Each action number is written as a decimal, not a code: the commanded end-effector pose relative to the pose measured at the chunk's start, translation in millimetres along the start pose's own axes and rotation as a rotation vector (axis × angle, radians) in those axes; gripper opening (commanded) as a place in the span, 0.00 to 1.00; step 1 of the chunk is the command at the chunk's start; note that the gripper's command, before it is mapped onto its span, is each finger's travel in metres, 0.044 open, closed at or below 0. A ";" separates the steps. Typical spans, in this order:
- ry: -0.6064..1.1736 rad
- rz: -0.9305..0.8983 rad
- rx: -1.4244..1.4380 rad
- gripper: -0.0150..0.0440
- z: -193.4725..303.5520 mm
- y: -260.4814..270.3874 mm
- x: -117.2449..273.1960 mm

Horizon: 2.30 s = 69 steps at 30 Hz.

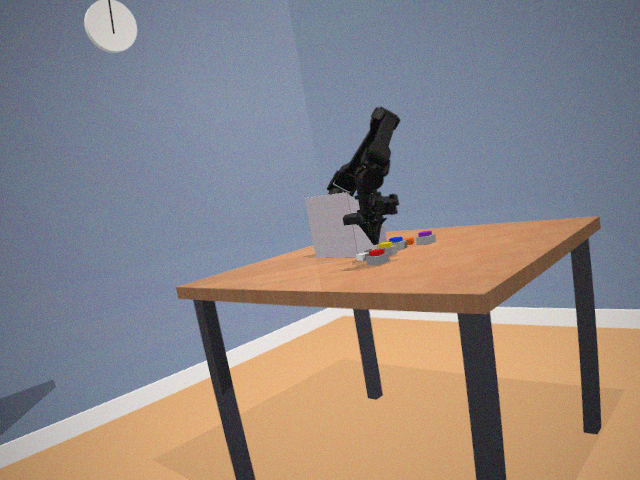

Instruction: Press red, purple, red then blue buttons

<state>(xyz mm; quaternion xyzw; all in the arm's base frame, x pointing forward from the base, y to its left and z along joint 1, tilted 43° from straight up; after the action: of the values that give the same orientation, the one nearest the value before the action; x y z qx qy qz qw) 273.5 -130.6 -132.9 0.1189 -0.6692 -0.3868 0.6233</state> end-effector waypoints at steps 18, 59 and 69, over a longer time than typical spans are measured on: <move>0.009 -0.010 -0.007 0.29 3.9 1.8 -24.5; 0.026 0.017 0.002 0.29 28.8 71.0 80.5; 0.020 0.002 -0.007 0.29 97.0 162.2 77.0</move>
<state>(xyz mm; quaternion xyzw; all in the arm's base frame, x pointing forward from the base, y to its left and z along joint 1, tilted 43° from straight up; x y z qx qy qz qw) 233.7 -58.5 28.9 0.1176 -0.6659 -0.3785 0.6321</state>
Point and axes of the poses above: the point midway between the two fingers, 35 mm back from their tips, its own x axis back along the fingers, its own y axis across the jaws, z = x × y, the point moved 1 cm from there along x, back along the fingers, and after that the axes turned 14 degrees about -x, right-handed, at the moved point
